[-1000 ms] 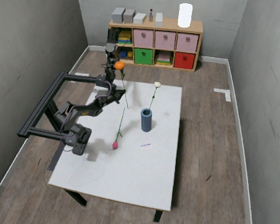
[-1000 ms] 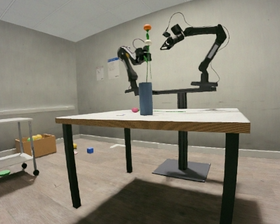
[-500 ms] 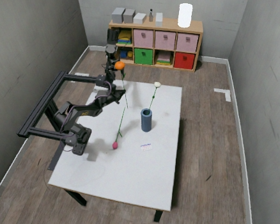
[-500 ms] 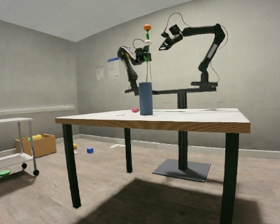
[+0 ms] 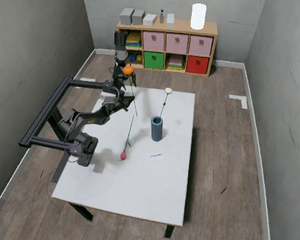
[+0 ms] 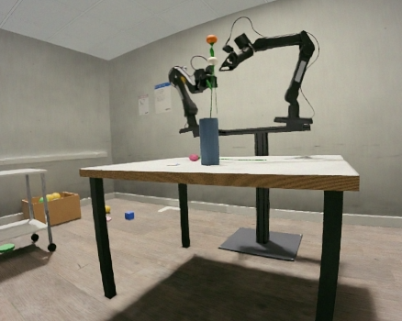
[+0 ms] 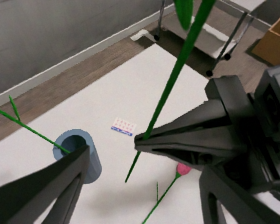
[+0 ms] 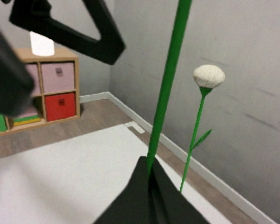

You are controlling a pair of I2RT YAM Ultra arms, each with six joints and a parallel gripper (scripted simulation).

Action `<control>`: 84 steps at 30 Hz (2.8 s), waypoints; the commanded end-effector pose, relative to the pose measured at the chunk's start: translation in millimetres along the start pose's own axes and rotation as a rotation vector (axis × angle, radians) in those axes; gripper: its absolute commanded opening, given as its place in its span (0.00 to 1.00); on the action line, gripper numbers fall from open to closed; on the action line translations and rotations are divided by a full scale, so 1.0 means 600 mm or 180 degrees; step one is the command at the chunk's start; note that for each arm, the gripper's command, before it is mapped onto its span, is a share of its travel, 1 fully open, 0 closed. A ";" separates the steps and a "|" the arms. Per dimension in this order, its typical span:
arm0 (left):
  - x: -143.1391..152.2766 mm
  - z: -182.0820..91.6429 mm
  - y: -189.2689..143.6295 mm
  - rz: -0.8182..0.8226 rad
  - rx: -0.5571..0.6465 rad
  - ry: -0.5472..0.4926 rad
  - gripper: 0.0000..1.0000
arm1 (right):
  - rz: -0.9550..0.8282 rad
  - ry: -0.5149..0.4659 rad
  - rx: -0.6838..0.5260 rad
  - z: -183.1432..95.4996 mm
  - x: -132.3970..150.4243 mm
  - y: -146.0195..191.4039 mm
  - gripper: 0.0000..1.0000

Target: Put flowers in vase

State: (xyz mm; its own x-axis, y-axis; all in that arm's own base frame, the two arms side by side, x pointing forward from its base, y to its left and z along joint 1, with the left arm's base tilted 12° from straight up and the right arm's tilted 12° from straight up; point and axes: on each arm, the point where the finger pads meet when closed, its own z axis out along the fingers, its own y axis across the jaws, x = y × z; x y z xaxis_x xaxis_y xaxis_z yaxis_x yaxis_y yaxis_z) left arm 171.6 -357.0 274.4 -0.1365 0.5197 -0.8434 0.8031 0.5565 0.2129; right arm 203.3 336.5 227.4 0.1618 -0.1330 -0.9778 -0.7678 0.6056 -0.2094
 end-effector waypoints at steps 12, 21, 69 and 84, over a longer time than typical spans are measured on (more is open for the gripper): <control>-0.064 0.049 -0.008 0.0018 0.0063 -0.0081 0.70 | 0.0051 -0.0121 -0.0009 0.002 -0.020 -0.002 0.00; -0.075 0.041 -0.006 -0.0001 0.0071 -0.0150 0.70 | 0.0051 -0.0121 -0.0009 0.002 -0.020 -0.002 0.00; -0.059 0.034 -0.015 0.0004 0.0112 -0.0133 0.00 | 0.0040 -0.0076 -0.0018 0.000 -0.008 -0.001 0.00; -0.057 0.033 -0.016 0.0008 0.0112 -0.0117 0.00 | 0.0042 -0.0087 -0.0014 0.000 -0.012 0.000 0.20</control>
State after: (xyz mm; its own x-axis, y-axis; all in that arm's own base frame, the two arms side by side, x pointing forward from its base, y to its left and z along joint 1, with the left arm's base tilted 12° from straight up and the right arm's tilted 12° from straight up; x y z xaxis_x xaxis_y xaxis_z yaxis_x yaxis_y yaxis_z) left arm 191.8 -393.8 281.1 -0.1276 0.5146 -0.8479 0.8076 0.5502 0.2123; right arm 203.3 336.5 228.0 0.1638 -0.1286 -0.9781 -0.7700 0.6031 -0.2082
